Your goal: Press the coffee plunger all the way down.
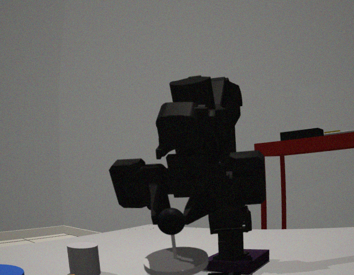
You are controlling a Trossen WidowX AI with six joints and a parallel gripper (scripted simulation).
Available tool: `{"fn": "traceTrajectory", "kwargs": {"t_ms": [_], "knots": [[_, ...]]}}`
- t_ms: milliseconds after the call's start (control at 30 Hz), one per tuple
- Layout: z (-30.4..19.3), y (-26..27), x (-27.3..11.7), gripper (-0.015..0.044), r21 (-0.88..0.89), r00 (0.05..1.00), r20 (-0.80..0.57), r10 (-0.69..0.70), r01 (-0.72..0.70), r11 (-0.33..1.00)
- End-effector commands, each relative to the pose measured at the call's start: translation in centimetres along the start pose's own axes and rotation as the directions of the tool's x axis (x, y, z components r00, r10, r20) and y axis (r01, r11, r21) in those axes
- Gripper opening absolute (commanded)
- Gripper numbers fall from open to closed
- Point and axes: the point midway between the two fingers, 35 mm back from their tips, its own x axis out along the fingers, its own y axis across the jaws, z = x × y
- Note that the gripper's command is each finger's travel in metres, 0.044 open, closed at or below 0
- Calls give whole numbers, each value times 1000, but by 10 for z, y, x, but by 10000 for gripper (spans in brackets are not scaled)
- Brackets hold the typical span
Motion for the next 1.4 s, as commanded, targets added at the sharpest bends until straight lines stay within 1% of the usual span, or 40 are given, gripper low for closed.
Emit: {"fn": "traceTrajectory", "kwargs": {"t_ms": [0, 1367], "knots": [[-16, 0, 7, 112, -2, 998, -57, 2, -2, 1000], [-11, 0, 11, 112, -2, 998, -56, 2, -2, 1000]]}}
